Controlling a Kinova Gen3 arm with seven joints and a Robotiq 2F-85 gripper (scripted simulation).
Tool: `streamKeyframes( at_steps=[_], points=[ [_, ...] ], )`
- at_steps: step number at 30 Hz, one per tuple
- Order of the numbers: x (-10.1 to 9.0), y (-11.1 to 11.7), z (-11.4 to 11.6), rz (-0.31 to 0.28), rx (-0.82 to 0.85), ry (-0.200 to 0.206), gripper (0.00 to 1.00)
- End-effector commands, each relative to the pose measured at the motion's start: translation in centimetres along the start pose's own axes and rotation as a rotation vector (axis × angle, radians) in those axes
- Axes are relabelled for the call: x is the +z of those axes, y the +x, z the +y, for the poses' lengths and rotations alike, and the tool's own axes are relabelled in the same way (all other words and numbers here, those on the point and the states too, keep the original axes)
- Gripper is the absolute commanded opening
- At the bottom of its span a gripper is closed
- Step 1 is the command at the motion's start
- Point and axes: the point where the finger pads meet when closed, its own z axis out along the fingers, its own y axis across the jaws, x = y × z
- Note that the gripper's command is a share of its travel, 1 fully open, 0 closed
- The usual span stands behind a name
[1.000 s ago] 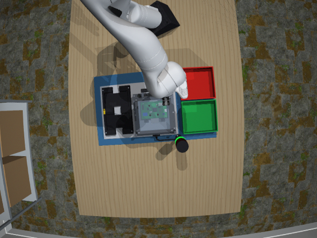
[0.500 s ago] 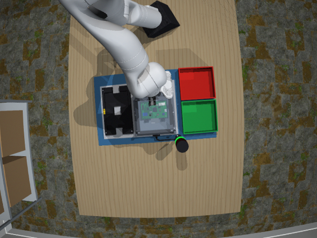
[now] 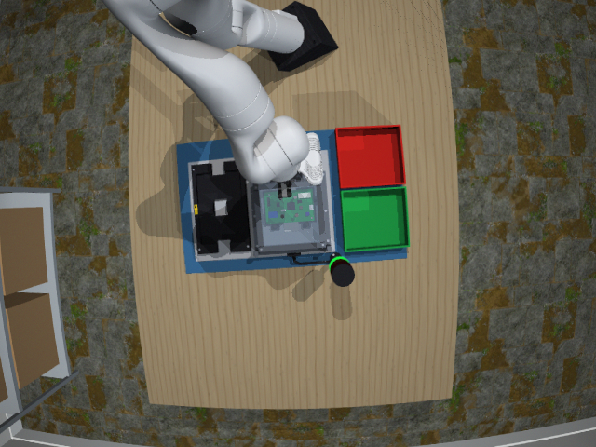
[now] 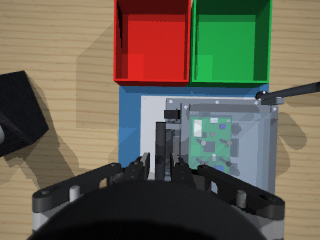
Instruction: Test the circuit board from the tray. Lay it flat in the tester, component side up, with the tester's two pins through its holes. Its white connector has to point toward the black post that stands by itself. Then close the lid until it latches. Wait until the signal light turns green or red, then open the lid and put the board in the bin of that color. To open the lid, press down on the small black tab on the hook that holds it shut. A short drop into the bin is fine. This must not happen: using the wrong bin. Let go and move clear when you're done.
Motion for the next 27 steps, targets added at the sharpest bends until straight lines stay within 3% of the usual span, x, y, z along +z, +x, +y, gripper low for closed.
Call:
streamKeyframes(
  at_steps=[1, 27],
  points=[
    [0.3, -0.1, 0.0, -0.003, 0.002, 0.002, 0.26],
    [1.6, -0.1, 0.0, -0.003, 0.002, 0.002, 0.26]
  ],
)
